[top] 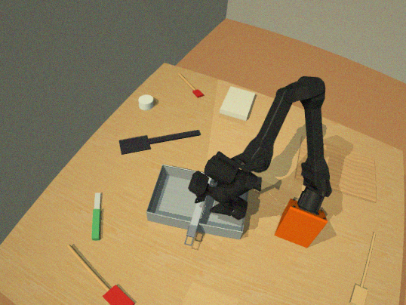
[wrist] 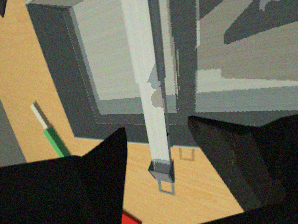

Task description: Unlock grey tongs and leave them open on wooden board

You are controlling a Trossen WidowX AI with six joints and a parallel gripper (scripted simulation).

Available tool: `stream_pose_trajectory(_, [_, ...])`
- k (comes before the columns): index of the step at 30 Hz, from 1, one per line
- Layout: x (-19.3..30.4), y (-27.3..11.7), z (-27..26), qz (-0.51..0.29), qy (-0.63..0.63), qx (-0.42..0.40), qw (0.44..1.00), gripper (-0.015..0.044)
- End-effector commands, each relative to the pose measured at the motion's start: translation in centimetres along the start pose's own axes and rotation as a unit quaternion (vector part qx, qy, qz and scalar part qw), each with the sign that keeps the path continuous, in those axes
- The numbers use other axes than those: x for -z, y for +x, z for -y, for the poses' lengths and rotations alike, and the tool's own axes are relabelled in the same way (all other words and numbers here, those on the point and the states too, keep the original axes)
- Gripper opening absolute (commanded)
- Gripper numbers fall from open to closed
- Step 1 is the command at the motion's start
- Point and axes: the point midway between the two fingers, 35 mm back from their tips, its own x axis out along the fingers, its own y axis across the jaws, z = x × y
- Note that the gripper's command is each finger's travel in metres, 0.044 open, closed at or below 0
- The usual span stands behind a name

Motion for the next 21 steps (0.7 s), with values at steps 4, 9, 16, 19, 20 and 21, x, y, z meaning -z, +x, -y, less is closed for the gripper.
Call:
stream_pose_trajectory(4, [0.2, 1.3, 0.0, -0.001, -0.003, 0.002, 1.0, 0.026])
stream_pose_trajectory(9, [0.2, 2.1, 0.0, -0.001, -0.003, 0.002, 1.0, 0.026])
stream_pose_trajectory(16, [0.2, 3.2, 0.0, -0.001, -0.003, 0.002, 1.0, 0.026])
stream_pose_trajectory(19, [0.2, 3.7, 0.0, -0.001, -0.003, 0.002, 1.0, 0.026])
stream_pose_trajectory(20, [0.2, 3.9, 0.0, 0.0, -0.003, 0.002, 1.0, 0.026])
stream_pose_trajectory(21, [0.1, 4.1, 0.0, 0.0, -0.003, 0.002, 1.0, 0.026])
